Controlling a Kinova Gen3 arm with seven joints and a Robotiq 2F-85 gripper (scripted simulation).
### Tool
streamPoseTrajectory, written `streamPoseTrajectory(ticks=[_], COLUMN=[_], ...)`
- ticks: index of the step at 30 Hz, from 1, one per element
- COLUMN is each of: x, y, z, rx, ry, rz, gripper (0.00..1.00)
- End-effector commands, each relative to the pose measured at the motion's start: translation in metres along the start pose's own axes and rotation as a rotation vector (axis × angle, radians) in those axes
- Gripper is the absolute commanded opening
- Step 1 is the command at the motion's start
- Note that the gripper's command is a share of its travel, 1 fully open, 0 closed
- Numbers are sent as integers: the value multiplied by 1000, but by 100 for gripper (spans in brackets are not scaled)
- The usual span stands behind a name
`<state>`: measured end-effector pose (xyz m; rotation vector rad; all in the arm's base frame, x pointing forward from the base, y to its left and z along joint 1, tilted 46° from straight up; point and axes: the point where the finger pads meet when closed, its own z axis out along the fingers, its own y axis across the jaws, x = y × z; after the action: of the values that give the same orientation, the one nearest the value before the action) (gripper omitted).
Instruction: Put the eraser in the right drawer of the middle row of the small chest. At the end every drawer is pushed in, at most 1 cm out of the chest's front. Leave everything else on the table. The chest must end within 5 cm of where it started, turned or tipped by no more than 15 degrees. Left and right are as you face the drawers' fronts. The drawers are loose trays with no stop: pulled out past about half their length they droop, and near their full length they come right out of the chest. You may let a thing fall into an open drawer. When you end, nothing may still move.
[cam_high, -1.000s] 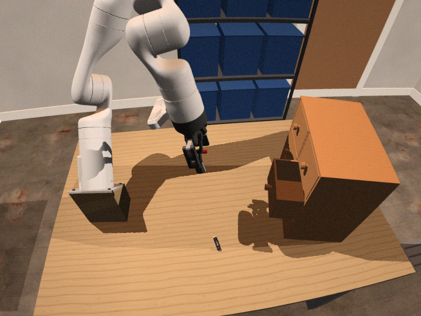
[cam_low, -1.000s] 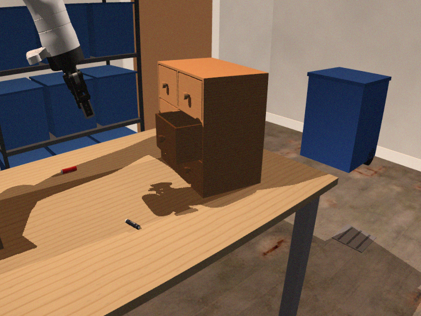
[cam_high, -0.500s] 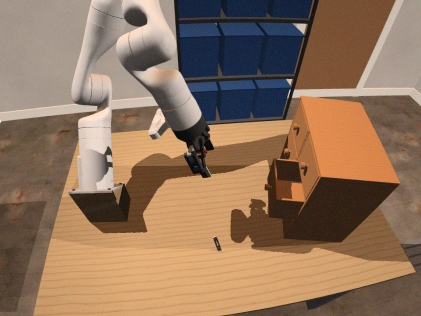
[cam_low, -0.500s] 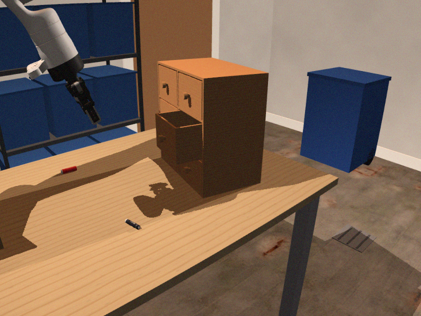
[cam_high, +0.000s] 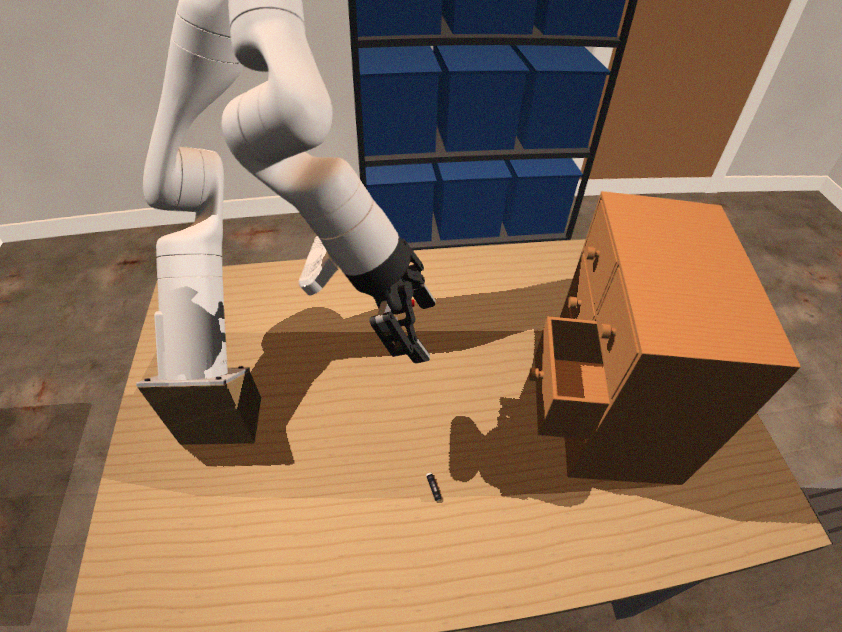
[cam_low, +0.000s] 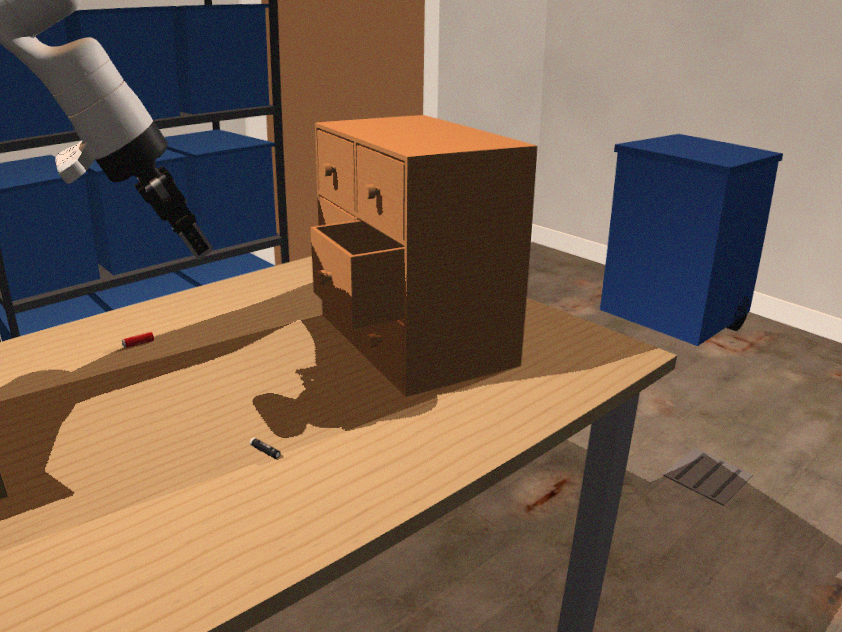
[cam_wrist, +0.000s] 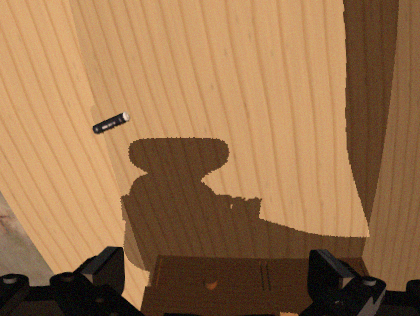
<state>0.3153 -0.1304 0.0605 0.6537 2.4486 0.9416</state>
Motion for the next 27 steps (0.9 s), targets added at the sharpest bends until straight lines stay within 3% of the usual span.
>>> streamPoseTrajectory(ticks=[1, 27], x=[4, 0], y=[-1, 0], z=[2, 21], rx=[-4, -5], ry=[-11, -130], rz=[14, 14], gripper=[100, 100])
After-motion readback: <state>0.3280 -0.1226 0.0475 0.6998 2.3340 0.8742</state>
